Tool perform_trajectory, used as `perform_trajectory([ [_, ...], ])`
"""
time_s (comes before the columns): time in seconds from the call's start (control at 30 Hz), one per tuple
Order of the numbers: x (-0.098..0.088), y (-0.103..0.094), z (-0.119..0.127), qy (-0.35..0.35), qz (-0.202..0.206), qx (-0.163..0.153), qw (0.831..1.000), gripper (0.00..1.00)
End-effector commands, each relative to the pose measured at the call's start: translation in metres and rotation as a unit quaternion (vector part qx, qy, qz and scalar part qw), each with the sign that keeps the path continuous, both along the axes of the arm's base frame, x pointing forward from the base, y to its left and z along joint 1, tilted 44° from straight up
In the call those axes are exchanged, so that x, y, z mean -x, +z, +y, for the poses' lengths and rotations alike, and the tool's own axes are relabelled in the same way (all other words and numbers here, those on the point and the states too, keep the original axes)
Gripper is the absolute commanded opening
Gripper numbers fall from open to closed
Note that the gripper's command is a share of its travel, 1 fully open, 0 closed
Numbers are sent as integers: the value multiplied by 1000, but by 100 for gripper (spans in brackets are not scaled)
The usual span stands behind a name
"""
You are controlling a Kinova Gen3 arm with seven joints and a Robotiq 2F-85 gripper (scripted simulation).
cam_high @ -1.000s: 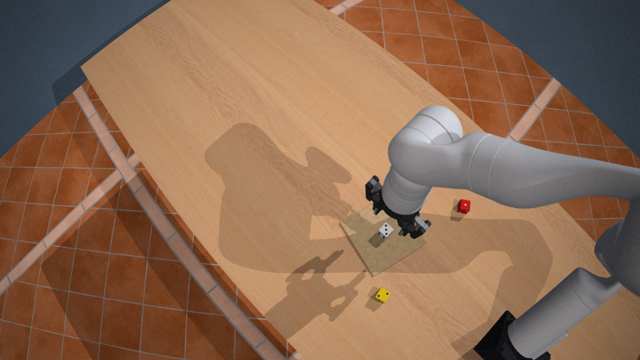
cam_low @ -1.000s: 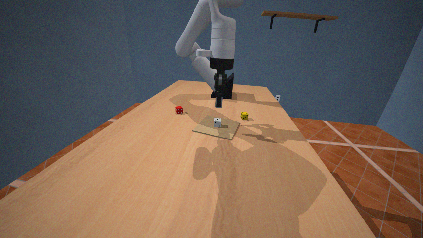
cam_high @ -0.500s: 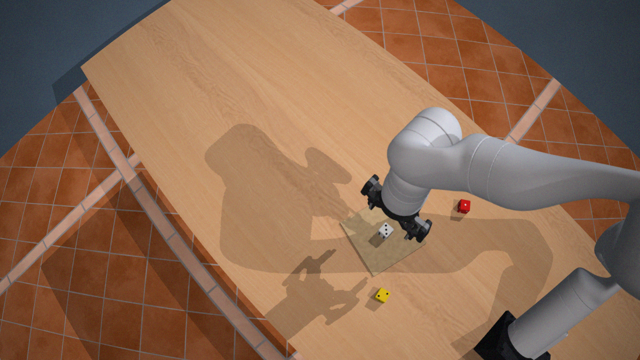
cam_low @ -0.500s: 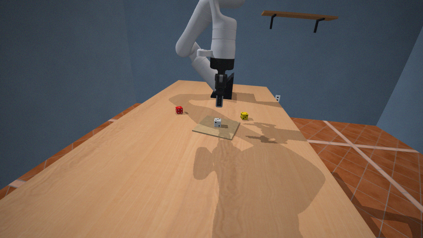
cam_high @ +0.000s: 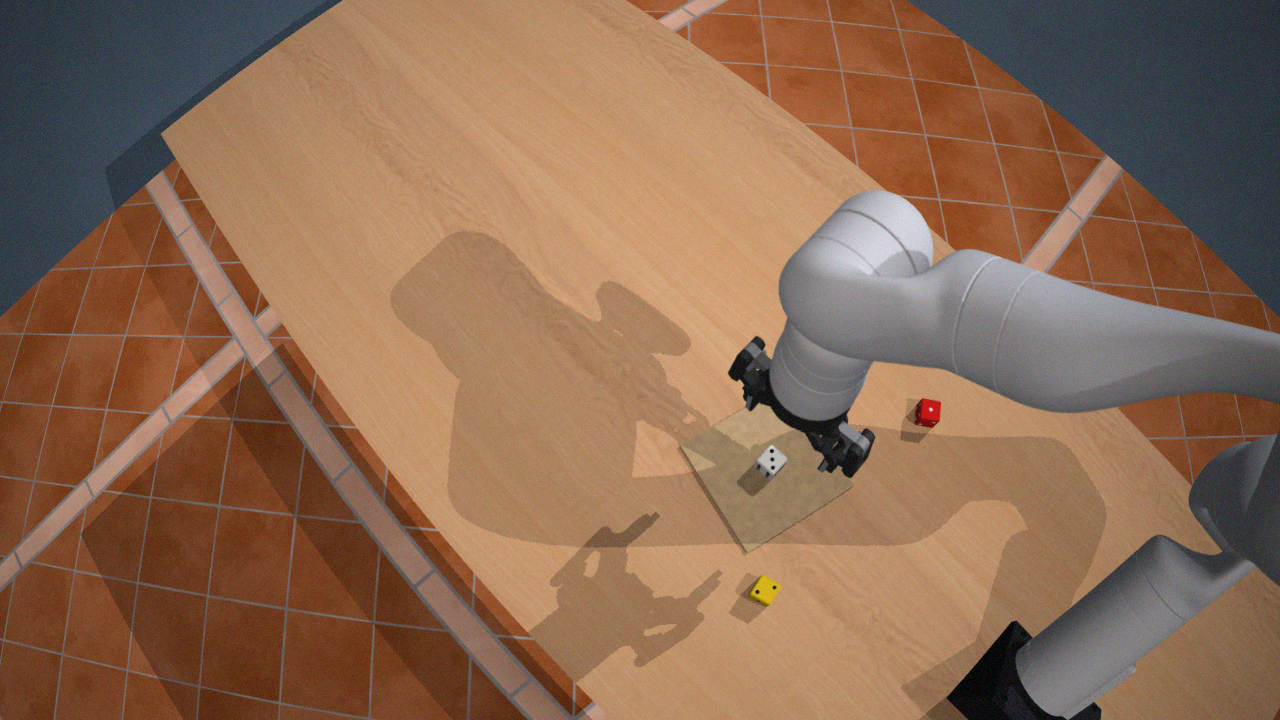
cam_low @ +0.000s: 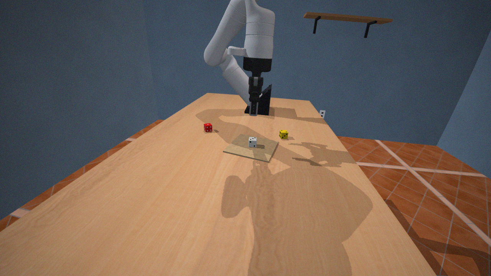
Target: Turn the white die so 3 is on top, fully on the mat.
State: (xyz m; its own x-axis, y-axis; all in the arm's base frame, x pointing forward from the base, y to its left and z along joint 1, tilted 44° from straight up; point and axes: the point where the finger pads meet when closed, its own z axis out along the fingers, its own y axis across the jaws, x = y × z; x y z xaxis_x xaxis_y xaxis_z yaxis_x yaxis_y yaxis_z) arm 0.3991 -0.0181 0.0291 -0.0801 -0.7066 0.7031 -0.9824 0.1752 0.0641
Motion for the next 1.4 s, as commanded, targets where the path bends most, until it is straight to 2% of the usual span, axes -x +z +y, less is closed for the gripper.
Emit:
perform_trajectory([
  [0.0,-7,11,17,8,-4,-5,1000,100],
  [0.17,-11,33,37,8,-4,-5,1000,100],
  [0.47,-15,50,53,8,-4,-5,1000,100],
  [1.37,-15,51,54,8,-4,-5,1000,100],
])
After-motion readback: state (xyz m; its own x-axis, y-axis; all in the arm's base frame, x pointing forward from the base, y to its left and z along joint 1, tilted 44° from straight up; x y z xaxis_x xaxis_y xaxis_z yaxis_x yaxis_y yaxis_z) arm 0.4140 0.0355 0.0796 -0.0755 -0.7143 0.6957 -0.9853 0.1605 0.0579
